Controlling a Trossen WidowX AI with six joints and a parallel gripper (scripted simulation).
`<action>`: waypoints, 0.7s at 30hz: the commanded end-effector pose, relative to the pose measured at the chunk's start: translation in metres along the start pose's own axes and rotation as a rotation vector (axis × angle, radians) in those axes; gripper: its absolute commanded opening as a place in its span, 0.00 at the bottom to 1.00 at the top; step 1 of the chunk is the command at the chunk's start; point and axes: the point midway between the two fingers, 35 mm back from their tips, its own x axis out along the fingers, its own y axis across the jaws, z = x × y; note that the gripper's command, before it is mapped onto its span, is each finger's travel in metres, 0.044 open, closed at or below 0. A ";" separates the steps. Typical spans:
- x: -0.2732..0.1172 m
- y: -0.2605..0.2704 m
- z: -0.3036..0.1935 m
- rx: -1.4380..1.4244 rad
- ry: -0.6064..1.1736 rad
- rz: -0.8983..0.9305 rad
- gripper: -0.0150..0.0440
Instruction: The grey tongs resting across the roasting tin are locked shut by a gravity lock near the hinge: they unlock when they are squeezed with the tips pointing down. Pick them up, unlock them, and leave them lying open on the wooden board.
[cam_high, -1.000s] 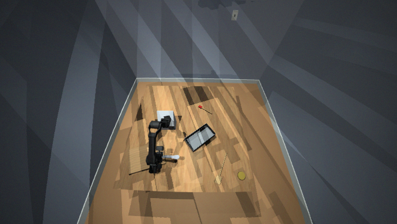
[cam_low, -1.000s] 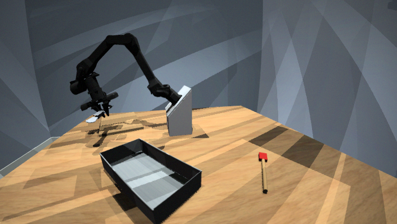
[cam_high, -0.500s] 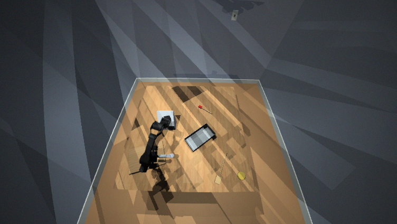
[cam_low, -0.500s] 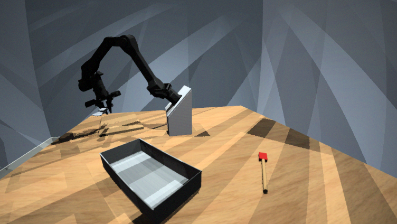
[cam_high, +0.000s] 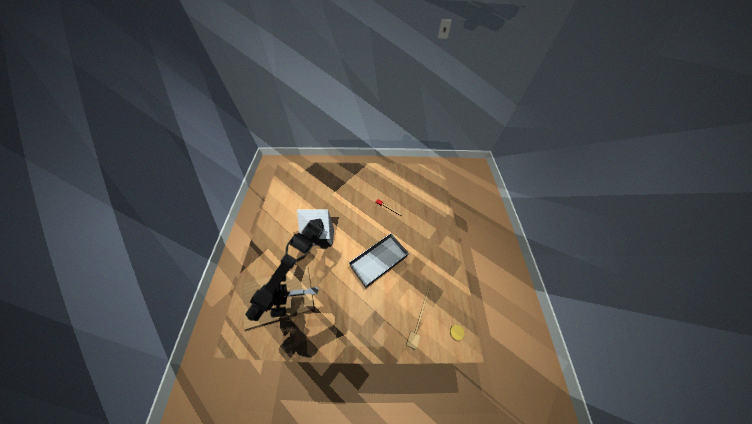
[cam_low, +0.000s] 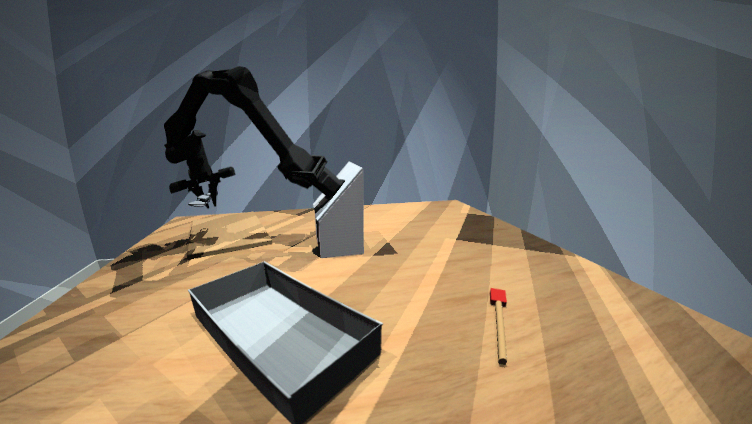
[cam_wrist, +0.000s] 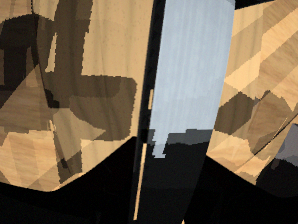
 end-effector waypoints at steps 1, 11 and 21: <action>-0.004 -0.003 0.010 -0.027 -0.001 0.018 0.00; -0.018 -0.014 0.039 -0.082 -0.022 0.079 0.00; -0.036 -0.029 0.068 -0.147 -0.068 0.146 0.00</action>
